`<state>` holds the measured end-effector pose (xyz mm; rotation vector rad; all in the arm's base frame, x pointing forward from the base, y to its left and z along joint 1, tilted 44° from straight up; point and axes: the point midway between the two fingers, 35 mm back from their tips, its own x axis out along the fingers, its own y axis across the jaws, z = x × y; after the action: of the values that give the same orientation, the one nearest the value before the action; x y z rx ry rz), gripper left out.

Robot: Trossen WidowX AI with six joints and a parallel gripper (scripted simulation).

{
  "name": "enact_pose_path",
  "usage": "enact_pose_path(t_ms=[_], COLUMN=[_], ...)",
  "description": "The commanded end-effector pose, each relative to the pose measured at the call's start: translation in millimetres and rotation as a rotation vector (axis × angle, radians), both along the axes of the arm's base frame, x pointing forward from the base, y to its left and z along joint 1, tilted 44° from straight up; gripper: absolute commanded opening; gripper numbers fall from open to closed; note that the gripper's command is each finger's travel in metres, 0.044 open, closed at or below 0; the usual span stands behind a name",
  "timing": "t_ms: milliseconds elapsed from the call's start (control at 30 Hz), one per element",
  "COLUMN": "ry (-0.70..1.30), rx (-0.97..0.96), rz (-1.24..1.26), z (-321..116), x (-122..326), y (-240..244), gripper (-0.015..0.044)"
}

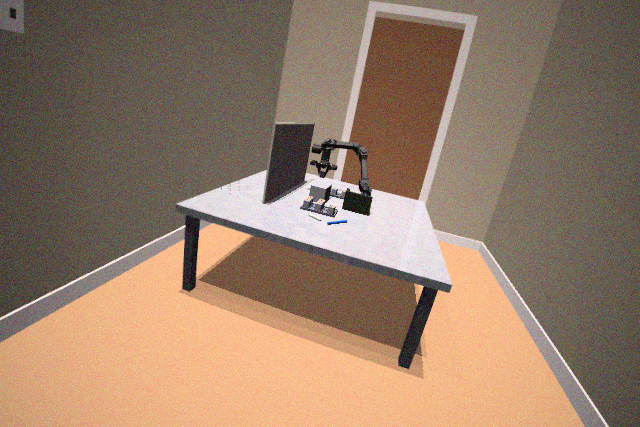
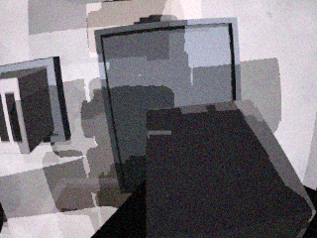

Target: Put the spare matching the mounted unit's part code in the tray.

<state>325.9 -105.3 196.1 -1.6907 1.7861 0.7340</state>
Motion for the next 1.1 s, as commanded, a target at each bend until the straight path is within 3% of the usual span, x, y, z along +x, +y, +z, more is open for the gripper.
enact_pose_path(t_ms=[0,1067], ry=[0.003,0.002], rx=[-0.003,-0.003], rz=[0.002,0.002], z=[-2,-19], x=[0,0], y=[-3,-19], gripper=[0.0,0.0])
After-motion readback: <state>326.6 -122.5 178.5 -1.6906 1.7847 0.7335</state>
